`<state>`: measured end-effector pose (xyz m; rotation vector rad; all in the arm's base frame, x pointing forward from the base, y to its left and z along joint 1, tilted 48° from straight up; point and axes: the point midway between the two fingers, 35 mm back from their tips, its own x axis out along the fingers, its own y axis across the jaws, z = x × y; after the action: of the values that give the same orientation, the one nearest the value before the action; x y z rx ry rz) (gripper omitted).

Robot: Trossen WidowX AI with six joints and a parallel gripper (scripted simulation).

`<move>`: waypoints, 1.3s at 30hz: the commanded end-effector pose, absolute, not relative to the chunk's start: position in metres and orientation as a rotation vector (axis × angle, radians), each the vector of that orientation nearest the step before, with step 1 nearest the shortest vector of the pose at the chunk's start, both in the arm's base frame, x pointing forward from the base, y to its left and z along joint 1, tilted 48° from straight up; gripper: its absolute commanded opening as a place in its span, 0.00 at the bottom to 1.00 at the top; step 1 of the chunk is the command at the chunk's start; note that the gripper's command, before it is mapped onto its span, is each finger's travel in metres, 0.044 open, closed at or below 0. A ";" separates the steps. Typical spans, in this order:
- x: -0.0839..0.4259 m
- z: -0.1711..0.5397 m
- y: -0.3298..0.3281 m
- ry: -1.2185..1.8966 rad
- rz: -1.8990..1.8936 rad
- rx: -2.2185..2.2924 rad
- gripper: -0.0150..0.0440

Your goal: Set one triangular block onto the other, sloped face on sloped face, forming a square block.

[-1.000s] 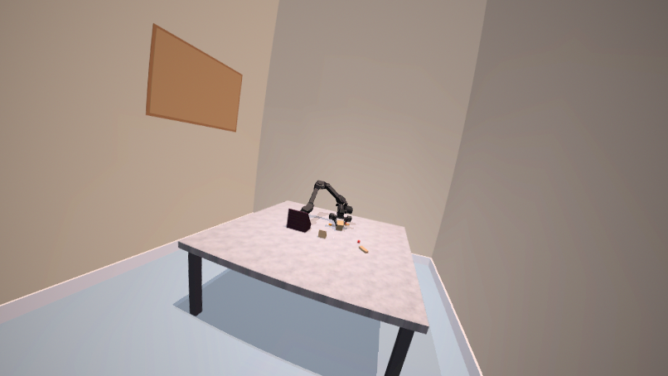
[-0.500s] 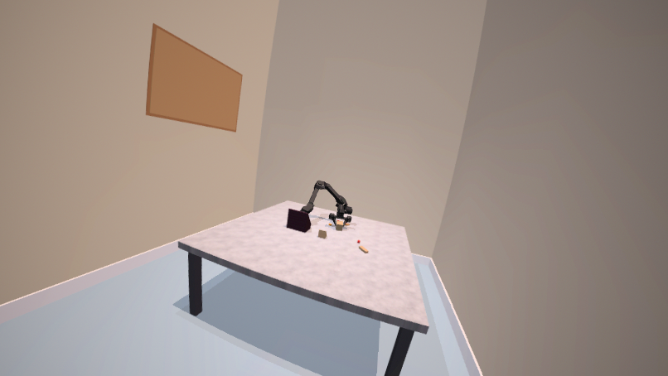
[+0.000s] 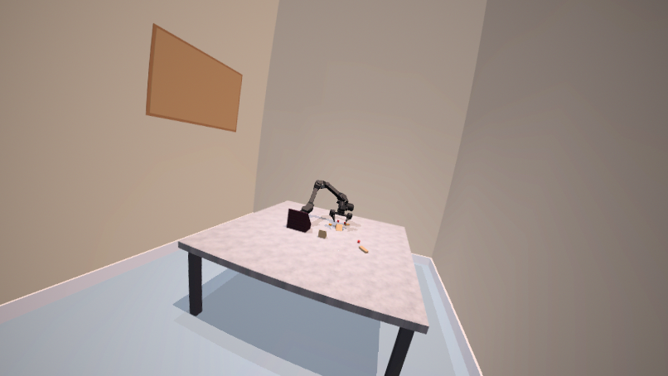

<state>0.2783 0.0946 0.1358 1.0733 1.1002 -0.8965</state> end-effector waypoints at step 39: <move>0.265 0.128 0.158 1.166 -0.813 1.192 1.00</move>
<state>0.2624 0.1582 0.1278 1.1828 1.1669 -0.8249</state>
